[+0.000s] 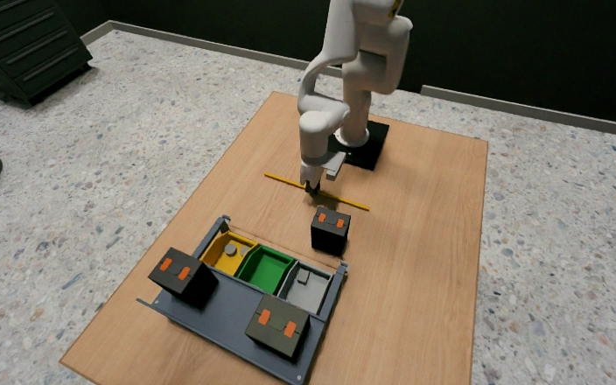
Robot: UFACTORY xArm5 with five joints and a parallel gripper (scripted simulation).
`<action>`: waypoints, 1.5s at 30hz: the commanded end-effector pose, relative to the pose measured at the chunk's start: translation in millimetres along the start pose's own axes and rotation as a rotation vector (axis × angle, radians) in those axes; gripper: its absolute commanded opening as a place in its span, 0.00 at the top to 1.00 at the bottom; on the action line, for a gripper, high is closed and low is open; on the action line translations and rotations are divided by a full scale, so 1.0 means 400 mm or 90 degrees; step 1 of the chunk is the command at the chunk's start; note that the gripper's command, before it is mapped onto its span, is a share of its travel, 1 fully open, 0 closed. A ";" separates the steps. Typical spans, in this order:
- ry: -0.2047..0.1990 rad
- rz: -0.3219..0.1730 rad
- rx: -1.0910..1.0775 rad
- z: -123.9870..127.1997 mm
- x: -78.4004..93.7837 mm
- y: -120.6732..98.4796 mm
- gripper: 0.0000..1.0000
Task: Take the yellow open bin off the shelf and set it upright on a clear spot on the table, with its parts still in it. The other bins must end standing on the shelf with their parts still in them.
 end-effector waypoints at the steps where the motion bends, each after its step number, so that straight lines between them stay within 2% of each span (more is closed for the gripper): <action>1: -0.002 0.002 0.000 0.003 -0.002 0.000 1.00; 3: -0.002 0.002 0.000 0.003 -0.002 0.000 1.00; 4: -0.002 0.000 0.000 0.003 -0.002 0.000 0.00; 45: -0.002 0.000 0.000 0.003 -0.002 0.000 0.00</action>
Point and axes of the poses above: the point where the finger pads meet when closed, its own x axis out along the fingers, its own z axis across the jaws, y = z × x, the point moved 2 cm from there along -x, back along the fingers, and after that the axes turned 2 degrees about x, right-handed, at the moved point
